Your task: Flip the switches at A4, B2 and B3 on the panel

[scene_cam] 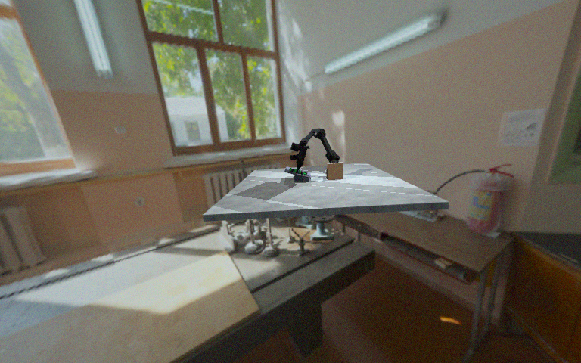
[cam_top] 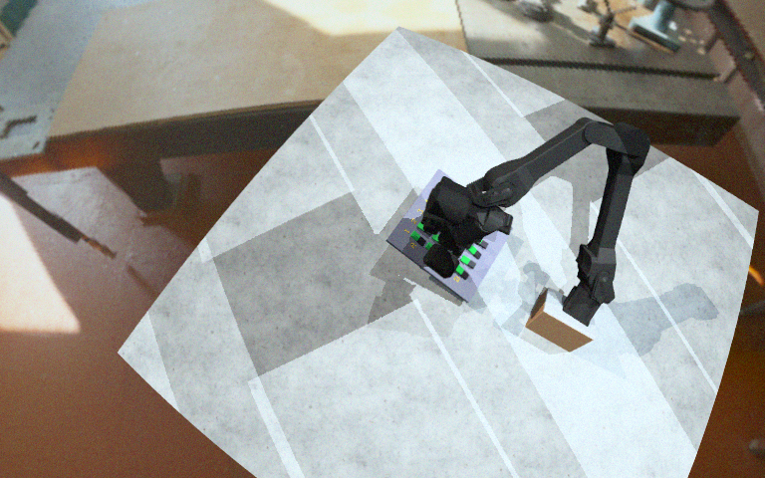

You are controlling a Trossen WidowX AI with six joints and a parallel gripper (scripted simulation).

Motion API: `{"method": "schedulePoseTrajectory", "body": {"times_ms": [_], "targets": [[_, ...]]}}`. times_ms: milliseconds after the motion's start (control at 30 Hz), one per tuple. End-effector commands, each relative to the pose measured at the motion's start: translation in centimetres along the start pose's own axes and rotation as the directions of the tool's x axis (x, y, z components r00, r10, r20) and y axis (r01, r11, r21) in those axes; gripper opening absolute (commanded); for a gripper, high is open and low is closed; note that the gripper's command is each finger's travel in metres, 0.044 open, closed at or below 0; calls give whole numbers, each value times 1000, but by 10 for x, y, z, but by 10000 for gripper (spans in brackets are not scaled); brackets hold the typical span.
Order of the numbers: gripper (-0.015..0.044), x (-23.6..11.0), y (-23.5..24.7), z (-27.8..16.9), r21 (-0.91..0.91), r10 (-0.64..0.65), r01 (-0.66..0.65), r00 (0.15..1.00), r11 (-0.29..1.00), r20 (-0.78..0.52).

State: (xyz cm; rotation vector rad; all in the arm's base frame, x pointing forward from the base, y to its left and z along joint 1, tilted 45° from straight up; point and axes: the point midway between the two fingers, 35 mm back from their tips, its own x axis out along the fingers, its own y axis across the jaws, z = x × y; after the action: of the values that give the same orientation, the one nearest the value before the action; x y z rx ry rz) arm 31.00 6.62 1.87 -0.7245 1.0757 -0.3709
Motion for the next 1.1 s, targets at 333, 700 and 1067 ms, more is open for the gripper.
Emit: {"method": "schedulePoseTrajectory", "body": {"times_ms": [333,700,1067], "targets": [[0,2,-1,0,-3,-4,4,1000,1000,1],[0,4,-1,0,-3,-4,4,1000,1000,1],[0,5,-1,0,-3,-4,4,1000,1000,1]]}}
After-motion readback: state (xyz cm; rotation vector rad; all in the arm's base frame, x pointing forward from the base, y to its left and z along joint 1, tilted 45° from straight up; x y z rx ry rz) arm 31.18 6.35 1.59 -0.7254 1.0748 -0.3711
